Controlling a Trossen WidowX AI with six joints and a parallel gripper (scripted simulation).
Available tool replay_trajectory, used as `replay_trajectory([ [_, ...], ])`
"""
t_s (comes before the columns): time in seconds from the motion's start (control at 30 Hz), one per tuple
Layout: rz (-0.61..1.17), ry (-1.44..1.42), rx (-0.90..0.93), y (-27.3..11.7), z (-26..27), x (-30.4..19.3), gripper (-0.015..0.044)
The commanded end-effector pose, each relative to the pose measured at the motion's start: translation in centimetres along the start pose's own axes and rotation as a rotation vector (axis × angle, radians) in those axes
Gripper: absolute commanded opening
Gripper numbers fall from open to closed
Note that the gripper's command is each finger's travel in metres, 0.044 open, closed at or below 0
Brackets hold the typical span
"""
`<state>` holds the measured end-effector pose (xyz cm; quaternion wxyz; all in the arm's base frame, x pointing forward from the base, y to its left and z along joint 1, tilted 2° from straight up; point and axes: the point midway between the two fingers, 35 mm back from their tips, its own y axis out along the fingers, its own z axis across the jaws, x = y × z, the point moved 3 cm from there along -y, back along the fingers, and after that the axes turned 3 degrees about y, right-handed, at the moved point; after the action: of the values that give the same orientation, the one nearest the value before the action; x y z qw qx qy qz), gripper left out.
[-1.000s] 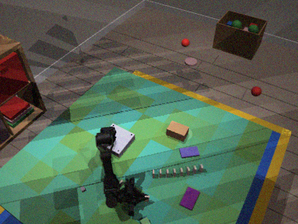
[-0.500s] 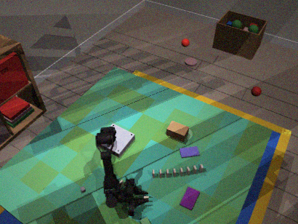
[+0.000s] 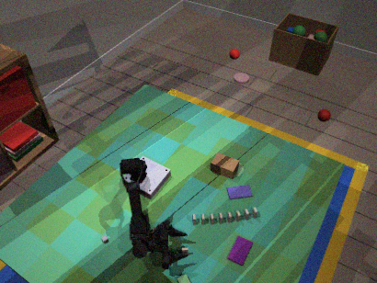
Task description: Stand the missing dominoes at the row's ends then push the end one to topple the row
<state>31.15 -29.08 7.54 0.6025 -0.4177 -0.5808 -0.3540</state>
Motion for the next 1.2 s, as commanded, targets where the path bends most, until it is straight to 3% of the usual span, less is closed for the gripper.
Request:
replay_trajectory([
  [0.0, 0.000, 0.007, 0.001, -0.1, 0.2, 1.1, 0.0440],
  [0.27, 0.328, 0.585, -0.235, 4.6, -4.1, 1.5, 0.0440],
  [0.53, 0.766, 1.114, -0.679, 6.5, -3.3, 3.6, 0.0440],
  [0.83, 0.985, 1.240, -1.099, 5.5, -1.0, 7.5, 0.0440],
  [1.17, 1.076, 1.263, -1.185, 4.6, 0.5, 8.3, 0.0440],
])
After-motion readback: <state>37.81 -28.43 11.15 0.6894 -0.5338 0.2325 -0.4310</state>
